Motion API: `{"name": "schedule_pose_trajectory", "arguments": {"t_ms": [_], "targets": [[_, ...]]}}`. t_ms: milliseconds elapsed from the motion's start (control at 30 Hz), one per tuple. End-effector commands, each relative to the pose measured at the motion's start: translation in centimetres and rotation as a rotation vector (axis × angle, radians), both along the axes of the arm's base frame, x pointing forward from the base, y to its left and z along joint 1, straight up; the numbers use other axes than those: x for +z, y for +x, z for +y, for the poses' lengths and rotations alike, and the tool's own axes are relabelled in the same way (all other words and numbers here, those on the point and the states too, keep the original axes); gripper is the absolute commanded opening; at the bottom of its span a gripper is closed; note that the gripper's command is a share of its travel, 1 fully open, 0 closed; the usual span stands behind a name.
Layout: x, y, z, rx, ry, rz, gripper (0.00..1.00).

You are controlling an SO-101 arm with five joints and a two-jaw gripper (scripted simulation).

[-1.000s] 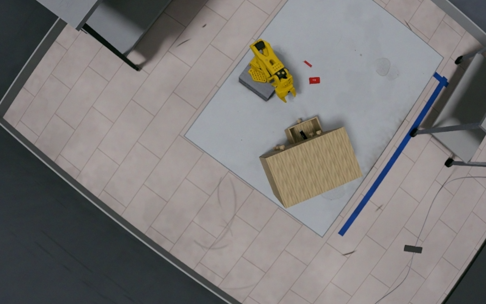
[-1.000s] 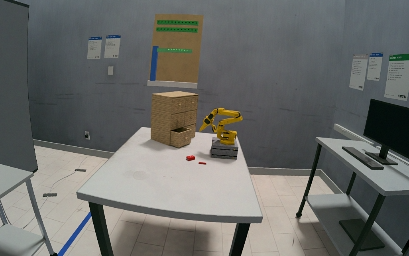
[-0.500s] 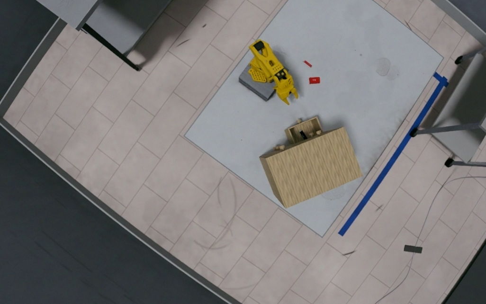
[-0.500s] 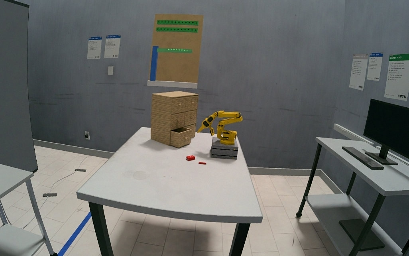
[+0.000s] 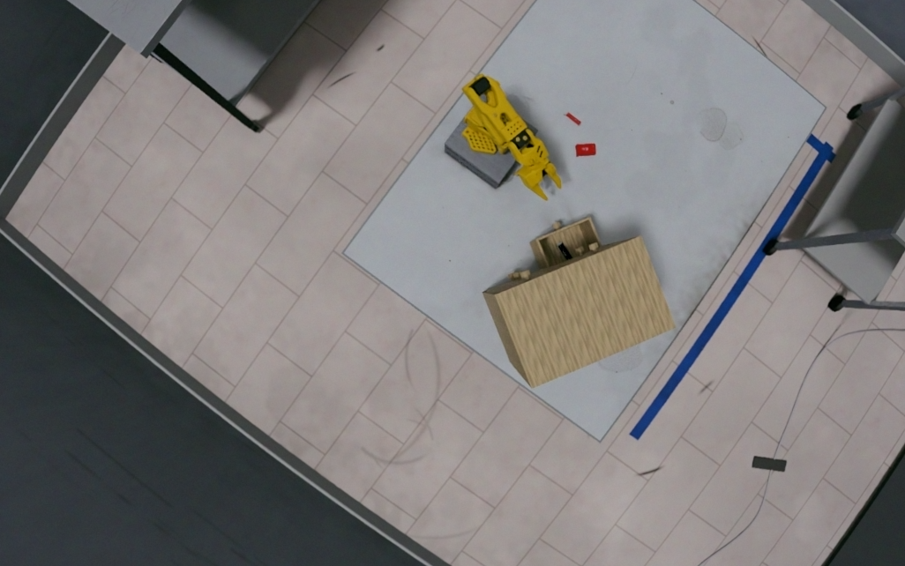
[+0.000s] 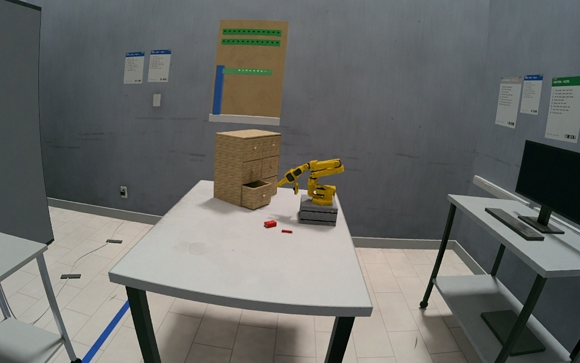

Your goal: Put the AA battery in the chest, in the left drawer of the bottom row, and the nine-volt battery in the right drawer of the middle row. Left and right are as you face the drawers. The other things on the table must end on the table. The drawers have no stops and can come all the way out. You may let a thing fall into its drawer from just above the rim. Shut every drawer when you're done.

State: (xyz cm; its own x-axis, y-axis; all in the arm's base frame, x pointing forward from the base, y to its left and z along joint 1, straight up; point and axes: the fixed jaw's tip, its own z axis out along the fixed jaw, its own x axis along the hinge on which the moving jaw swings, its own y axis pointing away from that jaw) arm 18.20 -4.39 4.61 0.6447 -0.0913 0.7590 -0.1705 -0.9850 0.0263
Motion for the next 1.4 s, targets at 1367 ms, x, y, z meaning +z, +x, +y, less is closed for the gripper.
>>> {"name": "schedule_pose_trajectory", "arguments": {"t_ms": [1367], "targets": [[0.9, 3.6, -1.4, -0.035, -0.030, -0.167, 0.21]]}}
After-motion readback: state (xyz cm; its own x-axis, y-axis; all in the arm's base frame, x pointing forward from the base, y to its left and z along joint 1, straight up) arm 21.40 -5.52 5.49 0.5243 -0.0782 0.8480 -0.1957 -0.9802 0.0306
